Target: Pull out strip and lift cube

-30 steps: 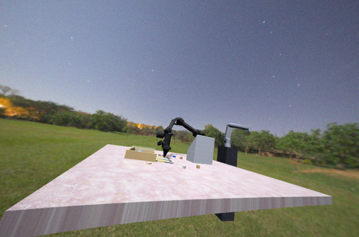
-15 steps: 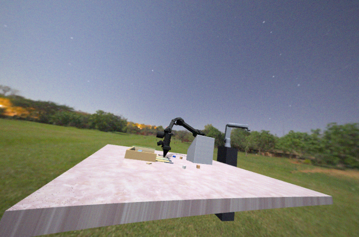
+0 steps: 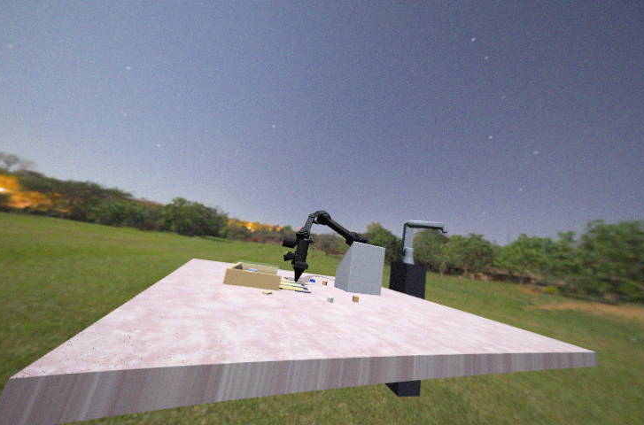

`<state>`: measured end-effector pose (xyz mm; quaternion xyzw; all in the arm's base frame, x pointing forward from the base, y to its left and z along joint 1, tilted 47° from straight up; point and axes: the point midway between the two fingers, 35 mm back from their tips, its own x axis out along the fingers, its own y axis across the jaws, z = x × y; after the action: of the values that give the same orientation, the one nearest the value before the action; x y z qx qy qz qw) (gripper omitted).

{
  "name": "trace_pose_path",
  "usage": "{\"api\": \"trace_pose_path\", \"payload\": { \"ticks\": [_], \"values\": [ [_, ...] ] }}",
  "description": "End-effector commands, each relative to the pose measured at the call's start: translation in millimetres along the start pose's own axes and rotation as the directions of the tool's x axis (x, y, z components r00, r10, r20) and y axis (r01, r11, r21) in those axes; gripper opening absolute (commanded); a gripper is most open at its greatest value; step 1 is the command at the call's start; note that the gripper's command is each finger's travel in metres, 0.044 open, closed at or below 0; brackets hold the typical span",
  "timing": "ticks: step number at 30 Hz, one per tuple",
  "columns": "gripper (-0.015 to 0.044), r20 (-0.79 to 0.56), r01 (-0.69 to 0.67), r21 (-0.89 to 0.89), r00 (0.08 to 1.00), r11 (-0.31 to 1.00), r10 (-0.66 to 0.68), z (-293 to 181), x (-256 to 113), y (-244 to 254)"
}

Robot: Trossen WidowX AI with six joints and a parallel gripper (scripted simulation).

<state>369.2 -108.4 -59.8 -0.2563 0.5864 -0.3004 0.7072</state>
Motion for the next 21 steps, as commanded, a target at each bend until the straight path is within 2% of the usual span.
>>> {"api": "trace_pose_path", "payload": {
  "ticks": [1, 21],
  "values": [
    [0.0000, -0.016, -0.003, -0.011, 1.000, 1.000, 0.003, -12.8, 3.0, -0.6],
    [0.0000, -0.017, -0.003, -0.013, 1.000, 1.000, 0.003, -43.3, 3.0, -0.7]
  ]
}}
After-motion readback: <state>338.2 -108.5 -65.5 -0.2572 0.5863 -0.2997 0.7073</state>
